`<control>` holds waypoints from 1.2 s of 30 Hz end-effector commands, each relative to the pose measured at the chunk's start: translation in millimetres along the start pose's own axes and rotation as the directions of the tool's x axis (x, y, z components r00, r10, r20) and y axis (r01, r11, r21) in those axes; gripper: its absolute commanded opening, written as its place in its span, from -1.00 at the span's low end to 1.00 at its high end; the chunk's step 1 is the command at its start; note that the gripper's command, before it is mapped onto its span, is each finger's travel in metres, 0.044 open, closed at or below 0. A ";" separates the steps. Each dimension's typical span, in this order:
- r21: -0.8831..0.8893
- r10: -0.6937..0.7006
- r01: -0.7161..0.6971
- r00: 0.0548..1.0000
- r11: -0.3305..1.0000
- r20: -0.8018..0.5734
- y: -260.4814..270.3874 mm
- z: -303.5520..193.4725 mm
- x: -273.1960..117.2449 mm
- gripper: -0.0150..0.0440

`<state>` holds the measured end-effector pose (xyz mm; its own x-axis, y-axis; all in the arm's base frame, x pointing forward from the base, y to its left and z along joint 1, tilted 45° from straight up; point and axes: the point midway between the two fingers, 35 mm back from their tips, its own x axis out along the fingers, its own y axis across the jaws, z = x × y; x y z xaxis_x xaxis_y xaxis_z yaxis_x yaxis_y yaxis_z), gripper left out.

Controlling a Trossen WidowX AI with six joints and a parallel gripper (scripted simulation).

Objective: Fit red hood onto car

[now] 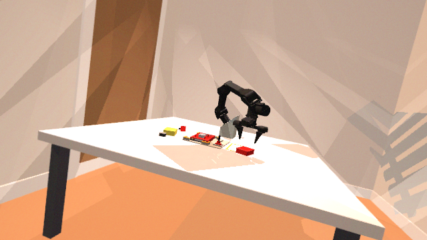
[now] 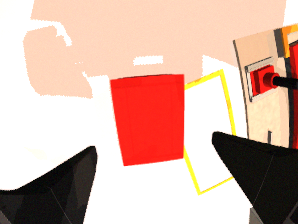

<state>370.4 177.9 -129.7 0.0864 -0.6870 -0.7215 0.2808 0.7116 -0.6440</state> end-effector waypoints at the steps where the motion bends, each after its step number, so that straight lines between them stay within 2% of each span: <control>1: -0.008 -0.003 0.003 1.000 1.000 0.003 -0.4 -0.8 3.4 1.00; 36: -0.008 -0.004 0.004 1.000 1.000 0.004 -1.2 -0.9 35.5 1.00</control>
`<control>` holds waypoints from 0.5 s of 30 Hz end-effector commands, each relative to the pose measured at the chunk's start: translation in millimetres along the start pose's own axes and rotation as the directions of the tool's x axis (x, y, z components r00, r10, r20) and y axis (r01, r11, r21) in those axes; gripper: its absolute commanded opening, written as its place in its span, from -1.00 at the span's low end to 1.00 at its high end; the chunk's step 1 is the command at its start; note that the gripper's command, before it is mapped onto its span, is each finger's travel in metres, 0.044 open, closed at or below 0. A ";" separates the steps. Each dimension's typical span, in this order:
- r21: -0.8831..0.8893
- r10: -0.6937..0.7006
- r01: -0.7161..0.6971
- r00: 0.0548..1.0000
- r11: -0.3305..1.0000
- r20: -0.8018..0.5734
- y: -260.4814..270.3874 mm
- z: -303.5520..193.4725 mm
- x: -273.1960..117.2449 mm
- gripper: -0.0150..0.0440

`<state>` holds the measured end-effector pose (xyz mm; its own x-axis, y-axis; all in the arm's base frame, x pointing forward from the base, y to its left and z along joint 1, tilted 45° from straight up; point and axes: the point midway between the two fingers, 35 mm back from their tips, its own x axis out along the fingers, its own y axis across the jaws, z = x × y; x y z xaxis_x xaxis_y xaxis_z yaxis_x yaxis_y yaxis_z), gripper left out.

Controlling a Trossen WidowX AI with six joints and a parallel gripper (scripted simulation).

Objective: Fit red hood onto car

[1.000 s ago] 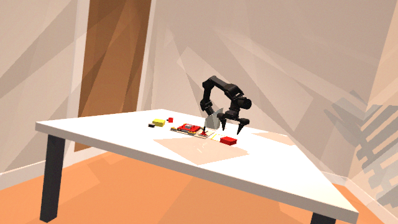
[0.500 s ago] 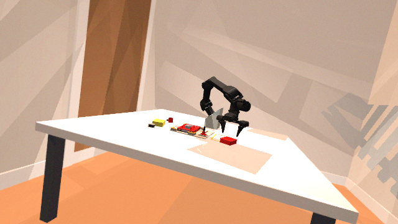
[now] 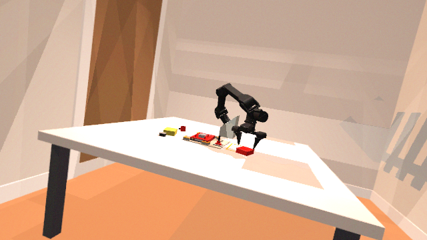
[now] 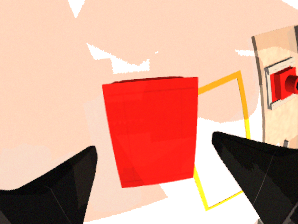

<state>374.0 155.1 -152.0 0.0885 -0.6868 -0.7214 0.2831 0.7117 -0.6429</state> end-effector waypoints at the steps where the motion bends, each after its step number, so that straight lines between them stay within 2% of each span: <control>1: -0.010 -0.005 0.005 1.000 1.000 0.002 -0.3 -2.0 4.4 1.00; 15: -0.010 -0.006 0.006 1.000 1.000 0.002 -0.5 -2.2 11.5 1.00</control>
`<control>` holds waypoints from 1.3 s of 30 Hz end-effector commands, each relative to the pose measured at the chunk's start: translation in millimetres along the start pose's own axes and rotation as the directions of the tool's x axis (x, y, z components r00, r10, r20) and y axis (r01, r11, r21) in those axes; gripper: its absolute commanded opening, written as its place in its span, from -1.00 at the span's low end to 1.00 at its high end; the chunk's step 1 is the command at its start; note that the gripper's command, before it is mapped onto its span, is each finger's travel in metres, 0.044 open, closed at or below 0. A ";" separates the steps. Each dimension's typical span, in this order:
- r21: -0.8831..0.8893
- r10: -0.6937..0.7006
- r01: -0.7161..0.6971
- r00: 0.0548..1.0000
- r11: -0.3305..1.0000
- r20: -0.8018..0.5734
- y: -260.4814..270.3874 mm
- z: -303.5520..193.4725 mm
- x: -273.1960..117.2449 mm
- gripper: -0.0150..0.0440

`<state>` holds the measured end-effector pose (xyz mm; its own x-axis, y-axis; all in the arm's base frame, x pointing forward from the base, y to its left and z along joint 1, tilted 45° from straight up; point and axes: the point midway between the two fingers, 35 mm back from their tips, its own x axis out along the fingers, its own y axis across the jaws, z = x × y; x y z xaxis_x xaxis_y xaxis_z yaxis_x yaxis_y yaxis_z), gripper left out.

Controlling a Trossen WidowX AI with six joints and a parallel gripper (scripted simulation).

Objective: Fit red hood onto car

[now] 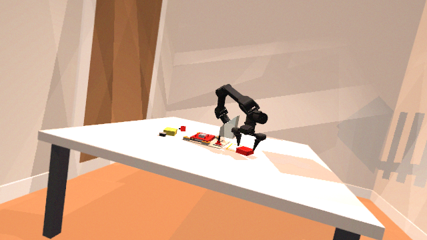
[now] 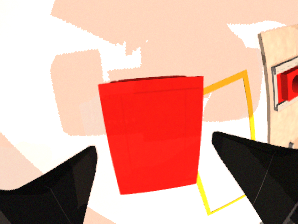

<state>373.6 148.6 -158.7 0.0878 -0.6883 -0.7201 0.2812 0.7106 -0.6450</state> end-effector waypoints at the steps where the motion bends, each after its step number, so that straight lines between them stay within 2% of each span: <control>1: -0.008 -0.003 0.003 1.000 1.000 0.002 -0.1 -1.0 2.7 1.00; 33: -0.008 -0.004 0.004 1.000 1.000 0.002 -0.3 -1.0 18.6 1.00; 37: 0.000 -0.001 0.001 1.000 1.000 0.000 -0.1 0.0 16.4 0.64; 39: 0.000 -0.001 0.001 1.000 1.000 0.000 -0.1 0.0 16.4 0.60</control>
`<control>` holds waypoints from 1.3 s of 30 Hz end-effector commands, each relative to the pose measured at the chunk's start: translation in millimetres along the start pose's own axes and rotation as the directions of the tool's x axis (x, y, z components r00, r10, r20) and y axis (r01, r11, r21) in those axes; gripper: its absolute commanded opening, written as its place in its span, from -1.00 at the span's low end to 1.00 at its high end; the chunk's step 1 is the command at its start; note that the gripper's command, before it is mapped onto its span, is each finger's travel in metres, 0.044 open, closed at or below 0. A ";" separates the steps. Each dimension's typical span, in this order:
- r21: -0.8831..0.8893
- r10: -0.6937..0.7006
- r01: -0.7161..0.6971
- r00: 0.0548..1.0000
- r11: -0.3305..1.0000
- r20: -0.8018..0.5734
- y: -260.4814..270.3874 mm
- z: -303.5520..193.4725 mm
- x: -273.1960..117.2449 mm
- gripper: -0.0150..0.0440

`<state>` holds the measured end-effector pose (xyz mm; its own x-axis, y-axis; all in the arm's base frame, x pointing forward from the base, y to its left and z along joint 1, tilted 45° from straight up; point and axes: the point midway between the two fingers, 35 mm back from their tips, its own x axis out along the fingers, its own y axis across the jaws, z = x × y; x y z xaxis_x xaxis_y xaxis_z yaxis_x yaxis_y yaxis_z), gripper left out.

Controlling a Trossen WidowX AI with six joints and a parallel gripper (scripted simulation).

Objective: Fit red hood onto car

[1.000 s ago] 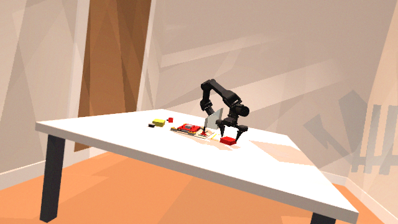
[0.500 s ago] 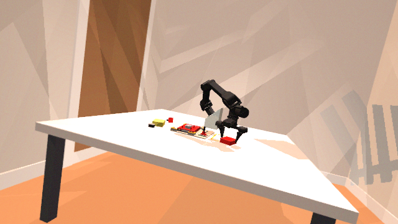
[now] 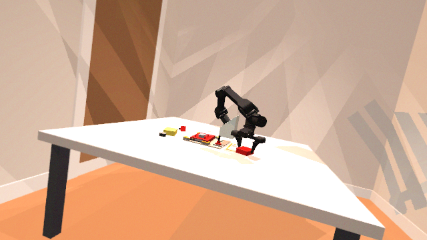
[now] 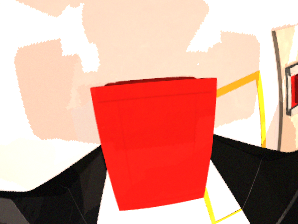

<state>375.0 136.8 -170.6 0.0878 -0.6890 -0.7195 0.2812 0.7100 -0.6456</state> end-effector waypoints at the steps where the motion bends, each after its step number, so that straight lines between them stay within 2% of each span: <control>1: 0.000 0.000 0.000 1.000 1.000 0.000 0.1 -0.1 -0.4 0.58; 7: 0.000 0.000 0.000 1.000 1.000 0.000 0.1 -0.1 -0.4 0.44; 17: 0.000 0.001 -0.001 1.000 1.000 0.000 0.3 -0.2 -17.9 -0.45; 18: 0.000 0.001 -0.001 1.000 1.000 -0.001 0.3 -0.2 -21.2 -0.49; 39: -0.001 0.003 -0.003 1.000 1.000 -0.002 0.9 -0.7 -96.5 -0.49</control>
<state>364.7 195.1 -111.0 0.0760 -0.6962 -0.7138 0.2701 0.7035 -0.6574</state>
